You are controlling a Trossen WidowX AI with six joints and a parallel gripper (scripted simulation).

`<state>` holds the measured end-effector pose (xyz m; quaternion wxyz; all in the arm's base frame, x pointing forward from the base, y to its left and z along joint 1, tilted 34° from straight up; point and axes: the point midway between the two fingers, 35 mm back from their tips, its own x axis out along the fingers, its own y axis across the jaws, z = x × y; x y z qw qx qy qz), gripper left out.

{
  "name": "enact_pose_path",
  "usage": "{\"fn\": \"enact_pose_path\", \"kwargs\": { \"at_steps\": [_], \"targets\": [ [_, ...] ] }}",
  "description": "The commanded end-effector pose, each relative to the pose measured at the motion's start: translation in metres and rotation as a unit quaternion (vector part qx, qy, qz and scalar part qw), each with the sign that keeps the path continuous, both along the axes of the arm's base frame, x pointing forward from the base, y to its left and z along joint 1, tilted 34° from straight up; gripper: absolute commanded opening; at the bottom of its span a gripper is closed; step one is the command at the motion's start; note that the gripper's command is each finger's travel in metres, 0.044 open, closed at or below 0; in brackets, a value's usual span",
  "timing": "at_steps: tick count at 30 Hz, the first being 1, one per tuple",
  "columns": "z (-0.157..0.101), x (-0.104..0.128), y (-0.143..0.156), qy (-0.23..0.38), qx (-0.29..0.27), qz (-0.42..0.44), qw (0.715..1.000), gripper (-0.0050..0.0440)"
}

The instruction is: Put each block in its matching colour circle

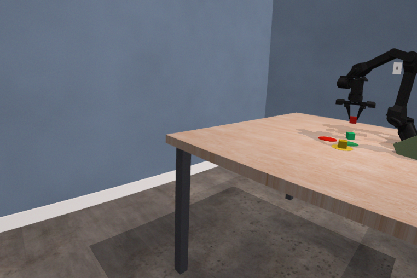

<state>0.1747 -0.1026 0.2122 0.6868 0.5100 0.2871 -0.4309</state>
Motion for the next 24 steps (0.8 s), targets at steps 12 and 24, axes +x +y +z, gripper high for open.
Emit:
{"fn": "enact_pose_path", "kwargs": {
  "at_steps": [12, 24],
  "targets": [
    [0.032, -0.016, 0.011, -0.018, -0.01, -0.002, 1.0, 0.0105],
    [0.028, 0.008, 0.018, -0.006, 0.003, -0.004, 1.0, 0.0105]
  ]
}}
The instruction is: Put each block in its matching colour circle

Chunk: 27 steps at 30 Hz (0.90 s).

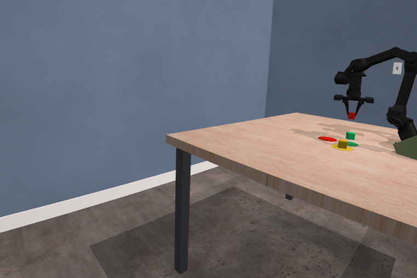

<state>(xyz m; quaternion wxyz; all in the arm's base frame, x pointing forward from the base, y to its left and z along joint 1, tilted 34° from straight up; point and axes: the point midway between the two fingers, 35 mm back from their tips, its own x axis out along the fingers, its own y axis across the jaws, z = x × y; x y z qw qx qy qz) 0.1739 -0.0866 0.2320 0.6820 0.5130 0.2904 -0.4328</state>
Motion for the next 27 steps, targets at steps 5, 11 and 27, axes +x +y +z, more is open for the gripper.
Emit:
{"fn": "enact_pose_path", "kwargs": {
  "at_steps": [5, 11, 27],
  "targets": [
    [0.005, 0.023, 0.01, -0.006, 0.001, -0.003, 1.0, 0.0105],
    [0.002, 0.039, 0.021, -0.003, 0.004, -0.003, 1.0, 0.0105],
    [-0.005, 0.072, 0.053, -0.003, 0.003, -0.004, 1.0, 0.0105]
  ]
}}
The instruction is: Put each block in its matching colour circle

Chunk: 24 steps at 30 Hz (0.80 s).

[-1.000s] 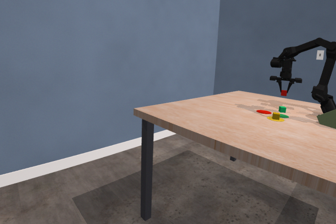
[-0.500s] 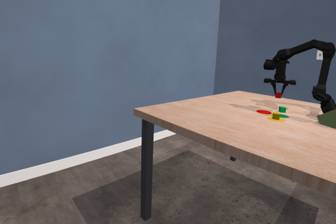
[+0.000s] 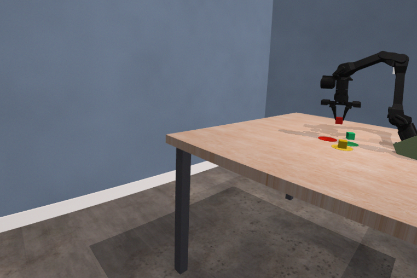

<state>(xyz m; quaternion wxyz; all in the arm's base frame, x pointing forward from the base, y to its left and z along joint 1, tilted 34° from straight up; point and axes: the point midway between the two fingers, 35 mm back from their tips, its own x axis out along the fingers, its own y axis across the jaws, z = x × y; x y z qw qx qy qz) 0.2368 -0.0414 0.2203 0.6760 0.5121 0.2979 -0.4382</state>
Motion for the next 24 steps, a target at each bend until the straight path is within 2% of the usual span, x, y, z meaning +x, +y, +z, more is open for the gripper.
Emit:
{"fn": "enact_pose_path", "kwargs": {
  "at_steps": [1, 24],
  "targets": [
    [0.006, 0.011, 0.01, -0.014, -0.002, -0.002, 1.0, 0.0105],
    [-0.005, 0.042, 0.064, -0.029, -0.009, 0.002, 1.0, 0.0105]
  ]
}}
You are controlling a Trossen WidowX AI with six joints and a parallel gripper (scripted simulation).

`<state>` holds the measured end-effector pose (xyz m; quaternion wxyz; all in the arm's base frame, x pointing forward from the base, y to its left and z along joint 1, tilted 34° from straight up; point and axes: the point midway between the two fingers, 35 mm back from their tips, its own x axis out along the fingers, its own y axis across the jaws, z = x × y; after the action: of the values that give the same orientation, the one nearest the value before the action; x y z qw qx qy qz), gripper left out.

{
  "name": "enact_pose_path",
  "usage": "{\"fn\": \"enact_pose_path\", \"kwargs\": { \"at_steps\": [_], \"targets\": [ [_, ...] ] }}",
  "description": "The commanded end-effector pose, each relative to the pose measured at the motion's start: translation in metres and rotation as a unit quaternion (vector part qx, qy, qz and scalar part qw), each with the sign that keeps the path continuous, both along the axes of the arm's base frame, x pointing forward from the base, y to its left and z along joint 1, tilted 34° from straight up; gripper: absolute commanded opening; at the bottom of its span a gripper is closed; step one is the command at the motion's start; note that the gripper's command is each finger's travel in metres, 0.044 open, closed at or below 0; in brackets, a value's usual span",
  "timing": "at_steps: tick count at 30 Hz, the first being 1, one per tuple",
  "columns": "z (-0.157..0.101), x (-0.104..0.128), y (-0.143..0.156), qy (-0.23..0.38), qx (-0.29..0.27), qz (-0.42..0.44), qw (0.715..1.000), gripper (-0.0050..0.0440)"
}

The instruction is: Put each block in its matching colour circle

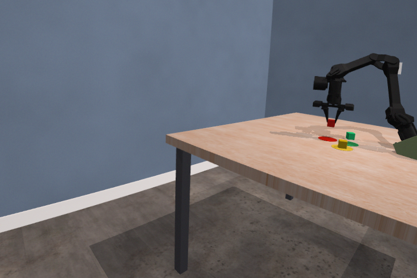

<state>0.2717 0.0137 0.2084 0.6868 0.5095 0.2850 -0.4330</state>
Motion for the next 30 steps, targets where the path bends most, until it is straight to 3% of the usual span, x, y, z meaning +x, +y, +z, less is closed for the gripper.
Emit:
{"fn": "enact_pose_path", "kwargs": {
  "at_steps": [1, 19, 30],
  "targets": [
    [0.006, 0.007, 0.011, -0.017, 0.002, 0.0, 1.0, 0.0105],
    [-0.026, 0.018, 0.002, -0.006, 0.0, 0.003, 1.0, 0.0105],
    [-0.02, 0.019, 0.002, -0.016, 0.002, 0.002, 1.0, 0.0105]
  ]
}}
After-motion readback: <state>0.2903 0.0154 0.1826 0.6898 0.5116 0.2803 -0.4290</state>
